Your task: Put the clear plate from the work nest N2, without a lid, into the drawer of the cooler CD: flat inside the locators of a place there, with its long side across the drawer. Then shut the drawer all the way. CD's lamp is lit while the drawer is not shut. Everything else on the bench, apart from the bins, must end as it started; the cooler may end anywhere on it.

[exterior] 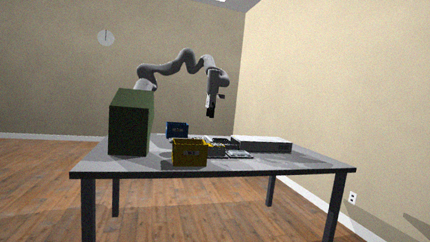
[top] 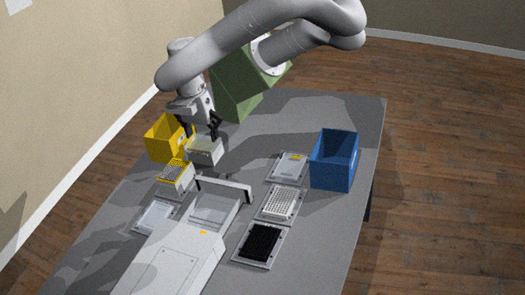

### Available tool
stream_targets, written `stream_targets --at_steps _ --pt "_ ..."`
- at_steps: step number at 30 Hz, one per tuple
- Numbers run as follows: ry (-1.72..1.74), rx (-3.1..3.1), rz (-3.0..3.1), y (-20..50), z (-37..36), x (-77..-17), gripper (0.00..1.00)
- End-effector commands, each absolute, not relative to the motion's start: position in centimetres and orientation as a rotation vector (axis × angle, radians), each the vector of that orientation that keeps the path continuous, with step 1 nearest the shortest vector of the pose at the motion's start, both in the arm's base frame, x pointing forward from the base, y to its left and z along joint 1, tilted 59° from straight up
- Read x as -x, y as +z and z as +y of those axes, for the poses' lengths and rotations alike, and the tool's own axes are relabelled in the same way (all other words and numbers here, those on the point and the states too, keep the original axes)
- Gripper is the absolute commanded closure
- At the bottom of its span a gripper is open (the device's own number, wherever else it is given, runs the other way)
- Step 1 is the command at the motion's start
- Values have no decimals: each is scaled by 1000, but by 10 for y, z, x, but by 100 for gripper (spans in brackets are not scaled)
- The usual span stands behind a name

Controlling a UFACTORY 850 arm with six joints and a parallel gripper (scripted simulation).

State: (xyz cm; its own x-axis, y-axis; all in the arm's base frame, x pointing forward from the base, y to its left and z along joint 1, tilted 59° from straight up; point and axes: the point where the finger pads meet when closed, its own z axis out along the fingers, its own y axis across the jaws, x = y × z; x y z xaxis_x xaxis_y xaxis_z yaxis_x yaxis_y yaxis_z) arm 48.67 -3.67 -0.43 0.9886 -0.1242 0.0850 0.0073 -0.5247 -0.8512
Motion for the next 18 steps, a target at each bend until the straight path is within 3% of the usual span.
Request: stream_targets --at_steps 1,18 --pt "-165 2118 82 -15 -40 -501 0" --pt "-166 2118 82 -60 -50 -560 0"
